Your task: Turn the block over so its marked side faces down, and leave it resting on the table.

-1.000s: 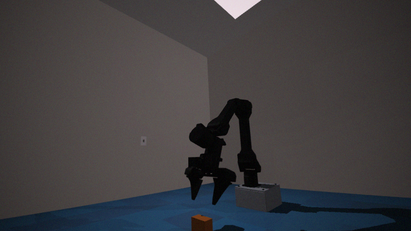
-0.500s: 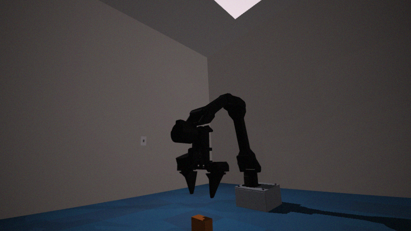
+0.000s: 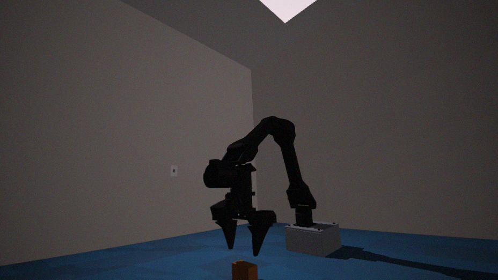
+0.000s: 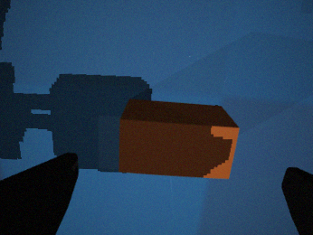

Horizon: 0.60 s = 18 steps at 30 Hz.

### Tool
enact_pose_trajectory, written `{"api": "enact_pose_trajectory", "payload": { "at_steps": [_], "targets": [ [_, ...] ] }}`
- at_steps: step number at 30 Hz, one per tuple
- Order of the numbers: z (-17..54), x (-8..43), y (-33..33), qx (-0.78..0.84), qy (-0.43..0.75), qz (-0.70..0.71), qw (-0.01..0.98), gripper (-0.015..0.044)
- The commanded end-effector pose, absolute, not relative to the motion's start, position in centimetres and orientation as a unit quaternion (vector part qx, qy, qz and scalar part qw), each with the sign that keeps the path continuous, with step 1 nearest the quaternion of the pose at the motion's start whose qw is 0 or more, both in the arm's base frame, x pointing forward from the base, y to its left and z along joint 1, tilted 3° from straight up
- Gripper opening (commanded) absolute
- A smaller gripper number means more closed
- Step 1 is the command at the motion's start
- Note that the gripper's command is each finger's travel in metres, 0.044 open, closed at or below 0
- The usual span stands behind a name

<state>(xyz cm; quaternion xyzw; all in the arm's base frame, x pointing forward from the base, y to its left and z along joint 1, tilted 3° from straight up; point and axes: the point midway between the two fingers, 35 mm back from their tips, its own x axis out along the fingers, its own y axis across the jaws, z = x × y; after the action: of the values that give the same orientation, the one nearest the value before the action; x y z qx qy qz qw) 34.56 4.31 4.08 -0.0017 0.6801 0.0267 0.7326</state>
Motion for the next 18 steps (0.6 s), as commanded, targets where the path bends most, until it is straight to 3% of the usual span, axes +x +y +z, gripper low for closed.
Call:
{"api": "enact_pose_trajectory", "payload": {
  "at_steps": [1, 18],
  "targets": [
    [3.0, 34.3, 4.4, -0.002, 0.683, 0.029, 0.730, 0.0440],
    [0.6, 34.5, 4.5, -0.002, 0.683, 0.029, 0.729, 0.0440]
  ]
}}
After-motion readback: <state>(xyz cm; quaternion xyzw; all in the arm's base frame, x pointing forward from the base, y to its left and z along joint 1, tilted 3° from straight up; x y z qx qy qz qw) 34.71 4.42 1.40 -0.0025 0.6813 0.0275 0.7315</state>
